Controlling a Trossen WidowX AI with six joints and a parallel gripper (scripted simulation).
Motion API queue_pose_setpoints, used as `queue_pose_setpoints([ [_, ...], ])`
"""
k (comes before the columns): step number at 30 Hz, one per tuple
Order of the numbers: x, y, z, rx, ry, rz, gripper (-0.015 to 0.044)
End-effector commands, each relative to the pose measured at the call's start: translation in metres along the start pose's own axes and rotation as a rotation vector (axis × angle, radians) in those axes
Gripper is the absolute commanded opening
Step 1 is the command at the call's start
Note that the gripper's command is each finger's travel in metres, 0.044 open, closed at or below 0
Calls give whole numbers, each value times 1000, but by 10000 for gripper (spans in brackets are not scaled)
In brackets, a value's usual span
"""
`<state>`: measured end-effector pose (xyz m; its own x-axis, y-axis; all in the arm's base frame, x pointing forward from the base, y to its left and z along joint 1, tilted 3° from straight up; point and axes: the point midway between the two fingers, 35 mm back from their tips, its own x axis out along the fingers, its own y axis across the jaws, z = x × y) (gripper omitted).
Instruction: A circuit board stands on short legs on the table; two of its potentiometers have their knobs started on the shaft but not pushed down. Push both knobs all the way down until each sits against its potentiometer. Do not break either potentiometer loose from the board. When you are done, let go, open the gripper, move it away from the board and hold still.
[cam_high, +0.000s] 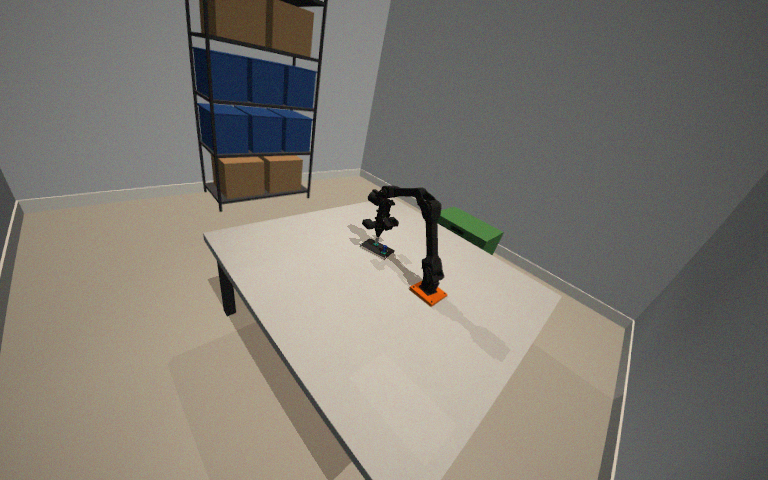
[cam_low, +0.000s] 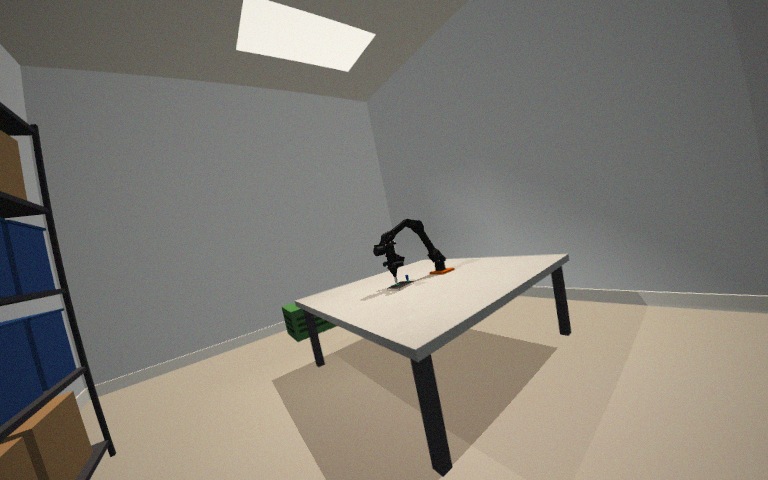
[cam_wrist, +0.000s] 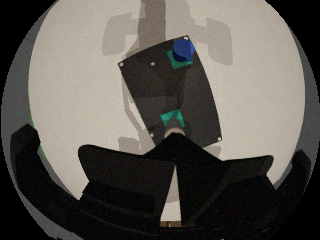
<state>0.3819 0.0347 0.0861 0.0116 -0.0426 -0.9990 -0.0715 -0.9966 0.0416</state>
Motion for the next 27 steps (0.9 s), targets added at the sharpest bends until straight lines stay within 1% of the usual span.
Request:
queue_pose_setpoints([
  [1,3,0,-1,-3,0,3,0],
  [27,7,0,-1,-3,0,3,0],
])
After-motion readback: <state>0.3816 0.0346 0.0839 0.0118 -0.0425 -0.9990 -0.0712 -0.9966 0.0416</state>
